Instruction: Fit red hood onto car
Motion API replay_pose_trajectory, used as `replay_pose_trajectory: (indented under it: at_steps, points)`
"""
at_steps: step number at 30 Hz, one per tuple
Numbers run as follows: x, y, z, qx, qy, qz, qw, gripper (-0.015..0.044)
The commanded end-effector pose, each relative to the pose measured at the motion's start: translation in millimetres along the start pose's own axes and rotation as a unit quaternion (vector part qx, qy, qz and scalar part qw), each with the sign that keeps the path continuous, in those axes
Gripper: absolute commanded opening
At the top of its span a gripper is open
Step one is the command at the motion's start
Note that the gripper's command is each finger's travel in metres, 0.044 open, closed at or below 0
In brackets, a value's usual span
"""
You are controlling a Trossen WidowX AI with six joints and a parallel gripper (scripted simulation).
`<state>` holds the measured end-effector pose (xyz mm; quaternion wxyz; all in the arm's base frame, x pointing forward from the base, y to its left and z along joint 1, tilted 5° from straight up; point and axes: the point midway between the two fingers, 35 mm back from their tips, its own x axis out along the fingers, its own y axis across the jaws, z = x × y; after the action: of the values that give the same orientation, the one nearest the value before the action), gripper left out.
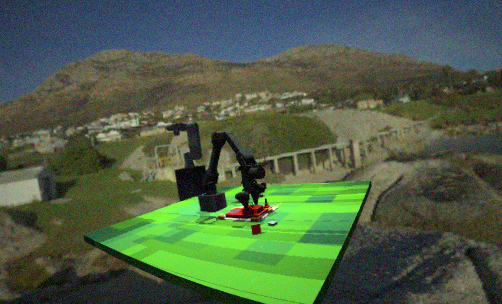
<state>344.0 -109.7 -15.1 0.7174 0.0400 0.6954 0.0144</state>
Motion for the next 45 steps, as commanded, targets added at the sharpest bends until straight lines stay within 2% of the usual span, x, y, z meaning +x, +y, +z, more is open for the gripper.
replay_pose_trajectory:
  at_steps: [1, 7, 45]
  points:
    - [-21, -1, 4, -0.001, -0.005, -0.003, 1.000, 0.0440]
    - [-68, -1, 3, -0.001, -0.004, -0.003, 1.000, 0.0440]
    - [-68, -1, 3, -0.001, -0.004, -0.003, 1.000, 0.0440]
